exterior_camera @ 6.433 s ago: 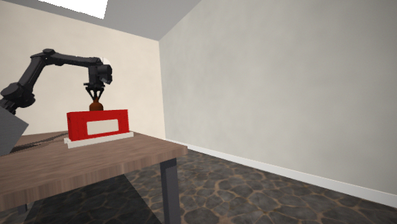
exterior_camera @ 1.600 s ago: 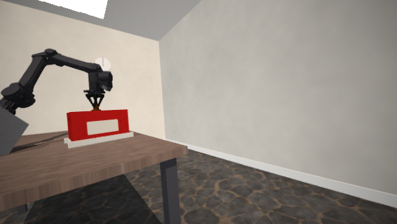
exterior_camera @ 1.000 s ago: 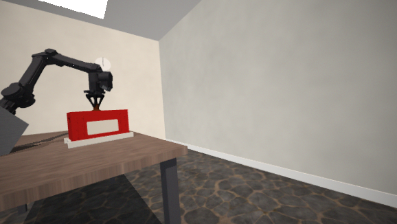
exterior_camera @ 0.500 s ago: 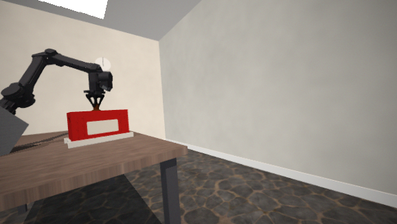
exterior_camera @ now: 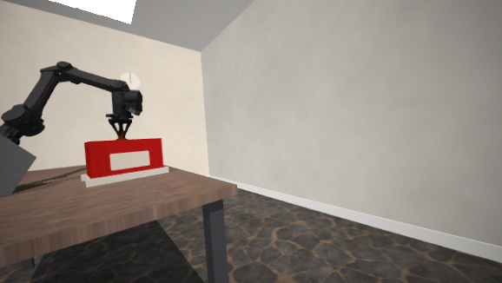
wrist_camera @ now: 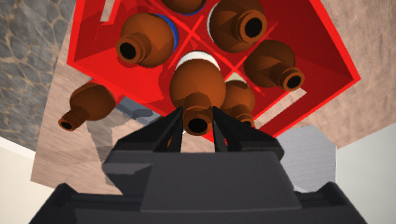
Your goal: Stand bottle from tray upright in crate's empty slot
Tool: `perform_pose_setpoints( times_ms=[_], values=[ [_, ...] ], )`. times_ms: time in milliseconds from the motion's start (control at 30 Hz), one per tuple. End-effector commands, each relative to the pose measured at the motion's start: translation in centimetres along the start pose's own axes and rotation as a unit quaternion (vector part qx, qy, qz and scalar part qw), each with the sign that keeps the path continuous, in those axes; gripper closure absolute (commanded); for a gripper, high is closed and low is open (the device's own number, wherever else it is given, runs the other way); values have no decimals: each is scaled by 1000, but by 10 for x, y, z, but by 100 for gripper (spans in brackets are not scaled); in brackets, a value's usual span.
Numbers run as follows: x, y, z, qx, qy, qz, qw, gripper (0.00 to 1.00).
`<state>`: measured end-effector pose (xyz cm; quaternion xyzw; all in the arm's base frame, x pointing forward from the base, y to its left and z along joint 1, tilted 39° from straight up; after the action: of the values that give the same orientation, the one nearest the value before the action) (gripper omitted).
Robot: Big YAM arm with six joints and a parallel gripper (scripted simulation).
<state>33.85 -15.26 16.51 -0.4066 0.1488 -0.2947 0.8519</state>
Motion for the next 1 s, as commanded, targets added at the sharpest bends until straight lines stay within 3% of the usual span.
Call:
perform_pose_setpoints(
  times_ms=[0,267,300,767,833,867,967],
  values=[
    [5,1,3,0,-2,-6,1000,100],
    [3,6,3,0,-2,-1,1000,100],
    [10,-2,4,0,-4,-13,1000,100],
    [2,20,1,0,0,2,1000,100],
    [2,20,1,0,0,2,1000,100],
    [9,9,6,1,-7,-16,1000,100],
    [2,23,2,0,-1,0,1000,100]
  ],
)
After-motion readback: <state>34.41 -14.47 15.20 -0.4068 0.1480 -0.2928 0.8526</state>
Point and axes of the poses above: the point where the finger pads meet when closed, its own y axis out along the fingers, its own z axis across the jaws, x = y × z, the point moved 4 cm from there along -y, back along the fingers, and after that the axes turned 11 degrees about -y, right-handed, at the moved point
